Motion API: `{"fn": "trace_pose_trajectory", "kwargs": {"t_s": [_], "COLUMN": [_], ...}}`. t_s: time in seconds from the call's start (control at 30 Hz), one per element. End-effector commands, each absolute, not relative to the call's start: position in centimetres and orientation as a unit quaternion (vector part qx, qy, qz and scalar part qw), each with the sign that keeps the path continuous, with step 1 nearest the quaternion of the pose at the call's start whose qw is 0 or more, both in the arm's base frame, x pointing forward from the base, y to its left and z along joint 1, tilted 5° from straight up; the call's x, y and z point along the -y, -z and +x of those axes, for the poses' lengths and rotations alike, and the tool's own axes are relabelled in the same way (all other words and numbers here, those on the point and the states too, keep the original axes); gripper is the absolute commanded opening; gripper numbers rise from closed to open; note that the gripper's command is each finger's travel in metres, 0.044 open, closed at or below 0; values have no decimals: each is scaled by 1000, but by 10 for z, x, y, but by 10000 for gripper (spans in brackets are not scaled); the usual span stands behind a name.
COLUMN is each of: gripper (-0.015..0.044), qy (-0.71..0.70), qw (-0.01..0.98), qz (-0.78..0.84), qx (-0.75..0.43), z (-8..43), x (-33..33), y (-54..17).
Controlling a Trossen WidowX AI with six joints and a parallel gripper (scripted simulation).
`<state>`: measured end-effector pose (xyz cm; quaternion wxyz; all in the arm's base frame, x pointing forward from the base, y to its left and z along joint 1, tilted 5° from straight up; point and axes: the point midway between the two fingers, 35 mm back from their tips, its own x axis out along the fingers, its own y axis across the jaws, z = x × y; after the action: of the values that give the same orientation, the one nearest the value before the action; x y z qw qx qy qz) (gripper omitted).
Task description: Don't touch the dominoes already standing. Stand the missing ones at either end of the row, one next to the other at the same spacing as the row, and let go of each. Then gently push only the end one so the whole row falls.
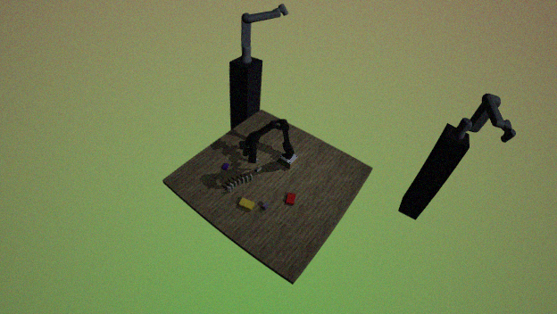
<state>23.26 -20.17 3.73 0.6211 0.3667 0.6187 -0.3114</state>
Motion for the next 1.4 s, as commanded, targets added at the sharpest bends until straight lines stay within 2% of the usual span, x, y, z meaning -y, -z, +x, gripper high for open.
{"fn": "trace_pose_trajectory", "kwargs": {"t_s": [0.0,0.13,0.3,0.6,0.9,1.1,1.37], "gripper": [26,26,26,26,26,26,26], "qy": [312,313,308,235,156,159,271], "qw": [629,629,632,667,694,693,675], "qz": [363,363,358,287,218,210,172], "qx": [-613,-612,-615,-646,-669,-671,-665], "z": [234,234,238,268,242,237,222], "x": [208,211,202,75,-39,-46,-42], "y": [-81,-125,-128,-138,-143,-140,-114]}}
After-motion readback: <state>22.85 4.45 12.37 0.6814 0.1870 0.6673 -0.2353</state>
